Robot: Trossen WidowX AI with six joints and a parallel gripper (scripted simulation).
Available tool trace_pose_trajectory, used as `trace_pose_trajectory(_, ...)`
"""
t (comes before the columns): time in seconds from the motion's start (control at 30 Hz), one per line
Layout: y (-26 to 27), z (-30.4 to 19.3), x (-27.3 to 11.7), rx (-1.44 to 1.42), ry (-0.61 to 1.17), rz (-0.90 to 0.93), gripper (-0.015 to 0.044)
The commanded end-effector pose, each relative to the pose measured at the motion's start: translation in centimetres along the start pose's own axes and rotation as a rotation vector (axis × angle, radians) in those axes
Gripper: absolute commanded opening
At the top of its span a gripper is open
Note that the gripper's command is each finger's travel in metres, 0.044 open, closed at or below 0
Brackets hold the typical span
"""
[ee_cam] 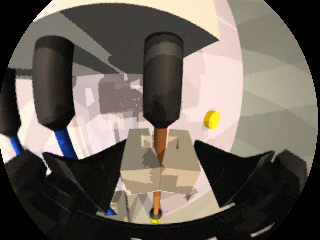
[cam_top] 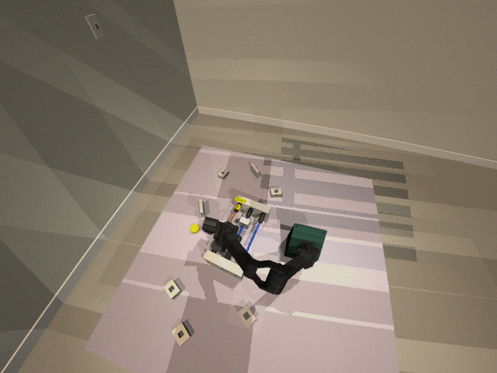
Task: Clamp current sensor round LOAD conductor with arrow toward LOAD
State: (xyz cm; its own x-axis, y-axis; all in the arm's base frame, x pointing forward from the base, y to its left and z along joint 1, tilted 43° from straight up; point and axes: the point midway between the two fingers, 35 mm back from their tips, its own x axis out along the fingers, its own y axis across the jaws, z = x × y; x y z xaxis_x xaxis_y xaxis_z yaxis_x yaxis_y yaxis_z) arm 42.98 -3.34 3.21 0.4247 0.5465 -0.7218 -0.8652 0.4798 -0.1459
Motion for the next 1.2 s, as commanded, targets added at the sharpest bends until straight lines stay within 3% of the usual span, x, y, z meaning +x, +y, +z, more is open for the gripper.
trace_pose_trajectory(0.0, -0.17, 0.10, -0.07, -0.006, -0.003, -0.003, 0.0373)
trace_pose_trajectory(0.43, -0.17, 0.10, -0.07, -0.006, -0.003, -0.003, 0.0287)
trace_pose_trajectory(0.8, -0.17, 0.10, -0.07, -0.006, -0.003, -0.003, 0.0000)
trace_pose_trajectory(1.17, -0.17, 0.10, -0.07, -0.006, -0.003, -0.003, 0.0000)
